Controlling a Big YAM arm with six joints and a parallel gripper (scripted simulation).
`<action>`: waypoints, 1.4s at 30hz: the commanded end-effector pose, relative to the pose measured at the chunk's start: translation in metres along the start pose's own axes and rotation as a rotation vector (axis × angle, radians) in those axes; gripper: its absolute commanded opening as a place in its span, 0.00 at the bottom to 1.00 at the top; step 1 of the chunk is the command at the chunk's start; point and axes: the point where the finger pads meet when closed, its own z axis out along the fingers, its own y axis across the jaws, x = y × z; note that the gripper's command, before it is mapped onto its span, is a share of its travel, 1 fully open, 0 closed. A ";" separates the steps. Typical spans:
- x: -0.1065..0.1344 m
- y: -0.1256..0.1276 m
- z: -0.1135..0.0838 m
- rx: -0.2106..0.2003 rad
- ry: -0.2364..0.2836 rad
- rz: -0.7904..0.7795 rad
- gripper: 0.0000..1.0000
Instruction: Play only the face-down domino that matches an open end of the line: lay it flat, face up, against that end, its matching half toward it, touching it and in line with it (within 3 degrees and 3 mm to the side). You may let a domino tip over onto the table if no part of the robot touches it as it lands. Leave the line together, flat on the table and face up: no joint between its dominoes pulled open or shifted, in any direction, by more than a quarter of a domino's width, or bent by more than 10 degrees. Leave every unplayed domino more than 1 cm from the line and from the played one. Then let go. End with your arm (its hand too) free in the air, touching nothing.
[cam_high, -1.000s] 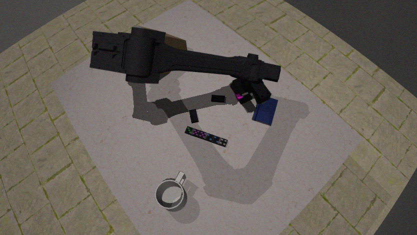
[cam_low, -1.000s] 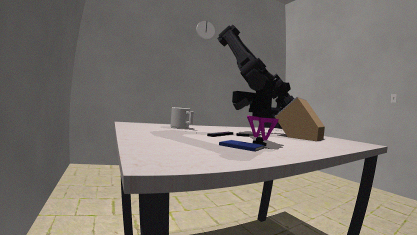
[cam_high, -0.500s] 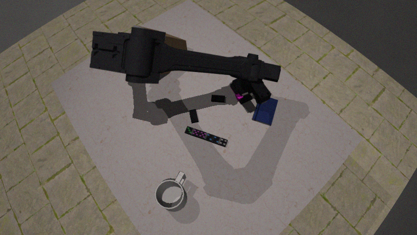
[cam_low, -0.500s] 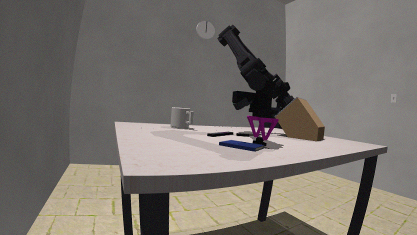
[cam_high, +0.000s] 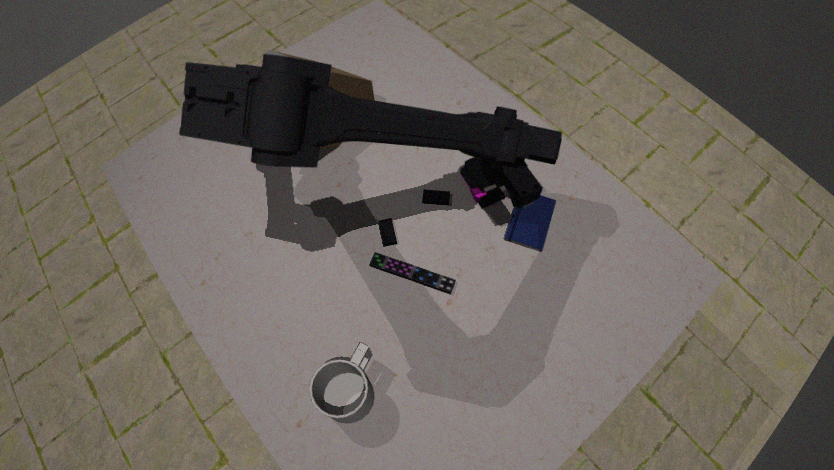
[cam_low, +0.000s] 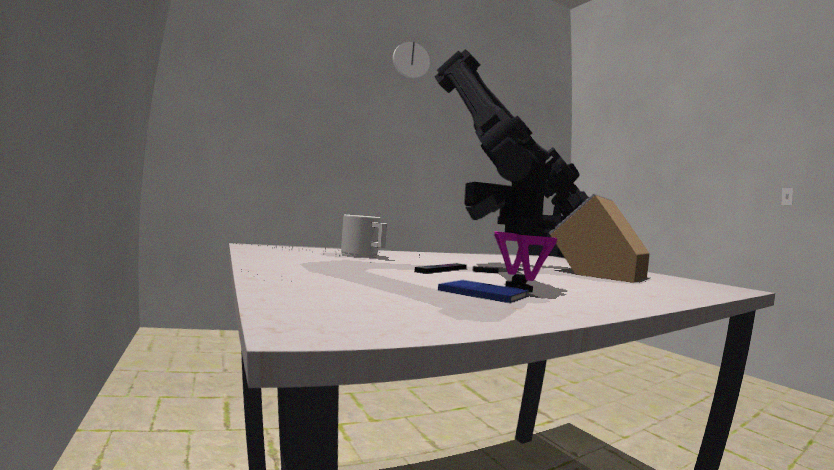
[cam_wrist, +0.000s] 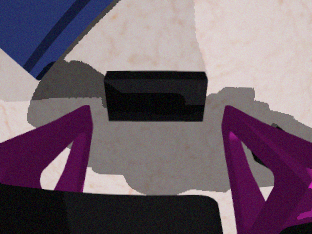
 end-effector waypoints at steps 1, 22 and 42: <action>-0.007 0.003 -0.005 -0.011 -0.011 0.015 0.73; -0.015 0.006 -0.007 -0.019 -0.018 0.034 0.73; -0.022 0.008 -0.009 -0.026 -0.024 0.049 0.73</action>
